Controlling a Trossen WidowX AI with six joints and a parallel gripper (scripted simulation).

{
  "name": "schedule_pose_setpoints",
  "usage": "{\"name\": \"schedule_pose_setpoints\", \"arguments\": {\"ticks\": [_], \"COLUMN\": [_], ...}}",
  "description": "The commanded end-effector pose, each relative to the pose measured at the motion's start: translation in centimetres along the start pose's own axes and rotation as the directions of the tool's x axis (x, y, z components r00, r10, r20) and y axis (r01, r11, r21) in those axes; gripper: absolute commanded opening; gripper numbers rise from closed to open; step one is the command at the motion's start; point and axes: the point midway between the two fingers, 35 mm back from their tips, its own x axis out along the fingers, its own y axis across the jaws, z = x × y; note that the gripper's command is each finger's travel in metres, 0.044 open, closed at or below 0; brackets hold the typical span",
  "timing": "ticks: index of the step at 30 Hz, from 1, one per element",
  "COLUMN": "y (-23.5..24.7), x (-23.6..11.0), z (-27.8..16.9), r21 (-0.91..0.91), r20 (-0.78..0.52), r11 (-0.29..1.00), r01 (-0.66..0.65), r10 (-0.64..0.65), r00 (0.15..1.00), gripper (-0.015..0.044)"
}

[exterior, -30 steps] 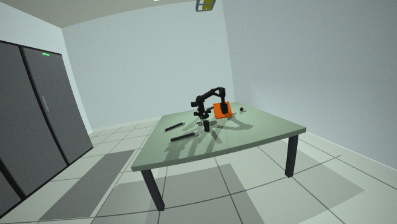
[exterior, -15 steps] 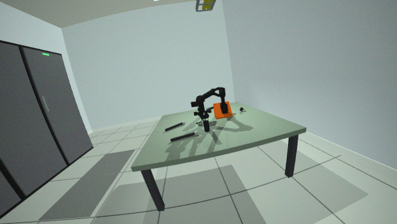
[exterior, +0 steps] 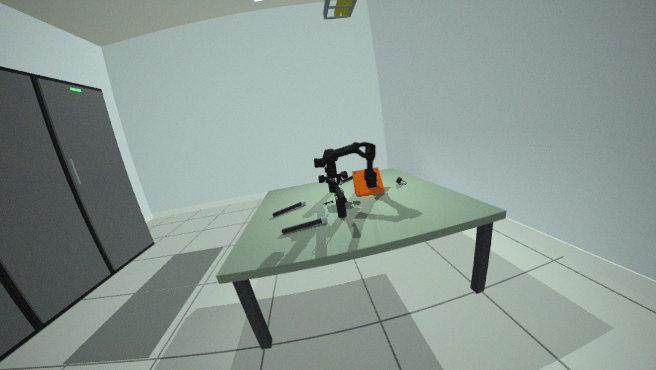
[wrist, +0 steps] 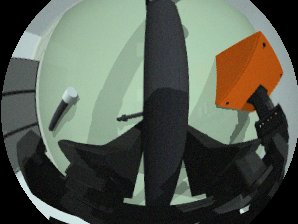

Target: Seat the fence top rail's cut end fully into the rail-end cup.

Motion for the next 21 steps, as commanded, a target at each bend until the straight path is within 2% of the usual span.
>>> {"name": "schedule_pose_setpoints", "arguments": {"ticks": [1,21], "y": [-0.08,-0.03], "x": [-1.02,-0.85], "z": [0.57,0.46], "r21": [0.000,0.001], "r20": [0.041,0.018], "r11": [1.000,1.000], "r01": [-0.003,0.000], "r10": [0.003,0.000], "r00": [0.999,1.000], "gripper": [0.0000,0.0000]}}
